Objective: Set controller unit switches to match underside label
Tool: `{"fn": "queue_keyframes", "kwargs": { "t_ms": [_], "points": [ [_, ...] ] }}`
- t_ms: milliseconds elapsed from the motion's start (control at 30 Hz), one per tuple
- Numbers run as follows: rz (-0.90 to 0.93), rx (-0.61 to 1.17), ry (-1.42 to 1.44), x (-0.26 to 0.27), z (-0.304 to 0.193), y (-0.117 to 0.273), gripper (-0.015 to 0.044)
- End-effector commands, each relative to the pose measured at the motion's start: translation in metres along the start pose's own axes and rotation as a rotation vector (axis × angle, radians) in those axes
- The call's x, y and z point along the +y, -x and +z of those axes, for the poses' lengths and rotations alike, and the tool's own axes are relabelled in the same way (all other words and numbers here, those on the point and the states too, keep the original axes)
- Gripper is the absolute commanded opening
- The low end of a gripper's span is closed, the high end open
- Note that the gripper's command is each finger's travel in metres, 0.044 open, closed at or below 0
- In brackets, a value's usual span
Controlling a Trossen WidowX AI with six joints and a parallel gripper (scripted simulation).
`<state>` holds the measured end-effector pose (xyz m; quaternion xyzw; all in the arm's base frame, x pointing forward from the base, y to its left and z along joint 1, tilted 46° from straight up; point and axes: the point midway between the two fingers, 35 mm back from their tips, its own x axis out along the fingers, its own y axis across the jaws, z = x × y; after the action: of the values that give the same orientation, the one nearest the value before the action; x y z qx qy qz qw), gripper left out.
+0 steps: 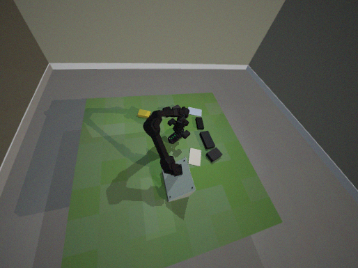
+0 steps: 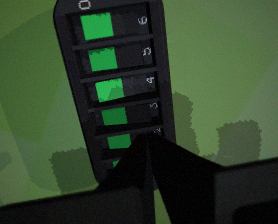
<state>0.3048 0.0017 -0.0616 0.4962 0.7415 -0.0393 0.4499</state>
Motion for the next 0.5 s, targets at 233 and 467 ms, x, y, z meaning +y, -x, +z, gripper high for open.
{"fn": "queue_keyframes", "kwargs": {
  "t_ms": [233, 467],
  "points": [
    [-0.002, 0.002, 0.002, -0.001, 0.001, -0.017, 0.0],
    [-0.002, 0.002, 0.003, -0.001, 0.001, -0.028, 0.0]
  ]
}}
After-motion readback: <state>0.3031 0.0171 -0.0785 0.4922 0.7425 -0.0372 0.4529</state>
